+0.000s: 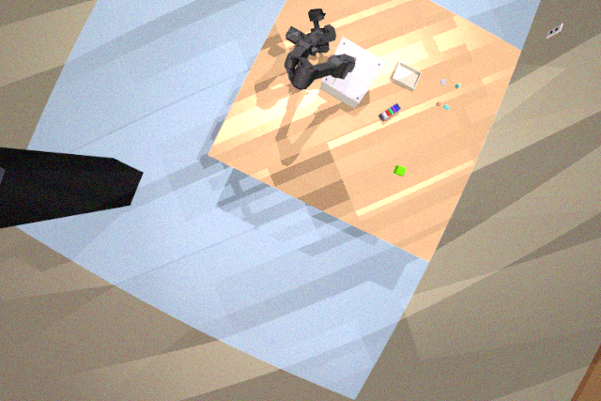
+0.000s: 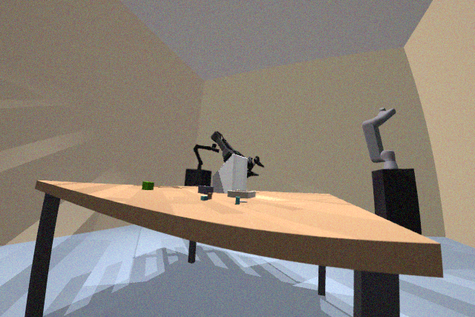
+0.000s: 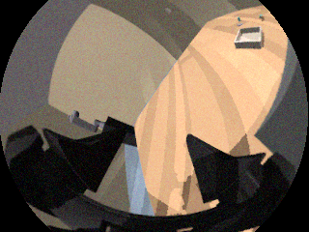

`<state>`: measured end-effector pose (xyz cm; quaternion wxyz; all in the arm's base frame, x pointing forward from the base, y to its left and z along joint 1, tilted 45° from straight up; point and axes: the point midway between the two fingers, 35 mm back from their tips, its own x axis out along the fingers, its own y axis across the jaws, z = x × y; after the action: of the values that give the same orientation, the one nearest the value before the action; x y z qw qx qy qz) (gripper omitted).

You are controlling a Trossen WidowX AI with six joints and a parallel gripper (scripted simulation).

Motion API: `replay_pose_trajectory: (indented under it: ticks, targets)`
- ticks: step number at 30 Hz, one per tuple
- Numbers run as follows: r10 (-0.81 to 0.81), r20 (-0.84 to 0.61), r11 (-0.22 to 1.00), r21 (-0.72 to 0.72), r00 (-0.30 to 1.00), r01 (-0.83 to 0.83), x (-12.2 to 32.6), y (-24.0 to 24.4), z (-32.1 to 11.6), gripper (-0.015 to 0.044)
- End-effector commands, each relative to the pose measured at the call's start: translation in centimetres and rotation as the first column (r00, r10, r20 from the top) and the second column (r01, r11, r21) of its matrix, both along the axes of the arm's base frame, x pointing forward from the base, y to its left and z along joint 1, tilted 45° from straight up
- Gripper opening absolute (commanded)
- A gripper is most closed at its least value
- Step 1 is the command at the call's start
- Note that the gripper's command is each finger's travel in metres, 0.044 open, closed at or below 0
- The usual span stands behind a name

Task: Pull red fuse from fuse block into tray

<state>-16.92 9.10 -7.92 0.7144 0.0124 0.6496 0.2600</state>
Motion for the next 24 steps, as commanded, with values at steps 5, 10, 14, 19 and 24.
replay_pose_trajectory:
  ticks: [5, 10, 14, 19, 24]
  targets:
    - [-0.069, 0.056, 0.998, 0.014, 0.996, 0.068, 1.2, 3.4, 0.2, 0.0269]
    - [-0.167, 0.141, 0.986, 0.022, 0.976, 0.165, 4.2, 7.8, 0.6, 0.0138]
    - [-0.245, 0.208, 0.969, 0.014, 0.947, 0.248, 7.6, 10.6, 0.7, 0.0063]
    - [-0.328, 0.292, 0.938, -0.009, 0.898, 0.346, 12.5, 13.1, 0.9, 0.0063]
    - [-0.359, 0.354, 0.912, -0.064, 0.863, 0.406, 17.1, 14.3, 1.3, 0.0063]
